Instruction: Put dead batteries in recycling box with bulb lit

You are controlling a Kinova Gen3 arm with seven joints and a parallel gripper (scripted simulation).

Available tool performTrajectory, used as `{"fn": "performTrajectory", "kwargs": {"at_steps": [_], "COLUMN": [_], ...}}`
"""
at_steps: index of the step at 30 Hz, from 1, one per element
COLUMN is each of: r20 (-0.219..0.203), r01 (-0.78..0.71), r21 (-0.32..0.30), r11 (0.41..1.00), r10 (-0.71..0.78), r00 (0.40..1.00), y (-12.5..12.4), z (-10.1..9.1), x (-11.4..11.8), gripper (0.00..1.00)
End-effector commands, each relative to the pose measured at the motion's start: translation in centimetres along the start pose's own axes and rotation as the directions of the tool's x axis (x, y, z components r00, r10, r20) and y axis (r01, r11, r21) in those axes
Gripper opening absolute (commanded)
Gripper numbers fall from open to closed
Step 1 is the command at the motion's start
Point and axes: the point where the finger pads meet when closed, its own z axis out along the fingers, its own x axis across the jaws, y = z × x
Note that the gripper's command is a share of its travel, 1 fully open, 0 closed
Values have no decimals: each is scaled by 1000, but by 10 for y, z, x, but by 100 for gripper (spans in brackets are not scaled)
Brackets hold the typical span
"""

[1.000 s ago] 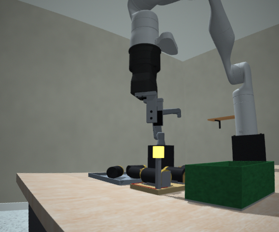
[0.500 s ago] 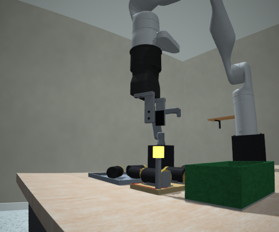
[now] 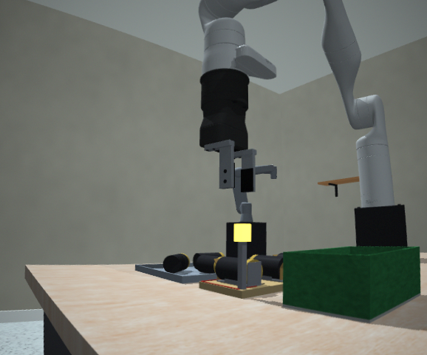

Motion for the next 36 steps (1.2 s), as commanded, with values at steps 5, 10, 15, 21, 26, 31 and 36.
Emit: {"fn": "performTrajectory", "kwargs": {"at_steps": [5, 10, 15, 21, 26, 31, 36], "r20": [-11, -11, -11, -12, -12, -12, -12], "r01": [-77, -114, -133, -164, -184, -193, -204], "r21": [0, 0, 0, 1, 1, 1, 1], "r11": [997, 993, 991, 986, 983, 981, 979], "r10": [77, 114, 133, 164, 184, 193, 204], "r00": [997, 993, 991, 986, 983, 981, 979], "y": [-1, -1, -1, -1, -1, -1, -1], "z": [-3, -3, -3, -3, -3, -3, -3], "x": [3, 3, 3, 3, 4, 4, 4], "gripper": [90, 90, 90, 90, 90, 90, 90]}}
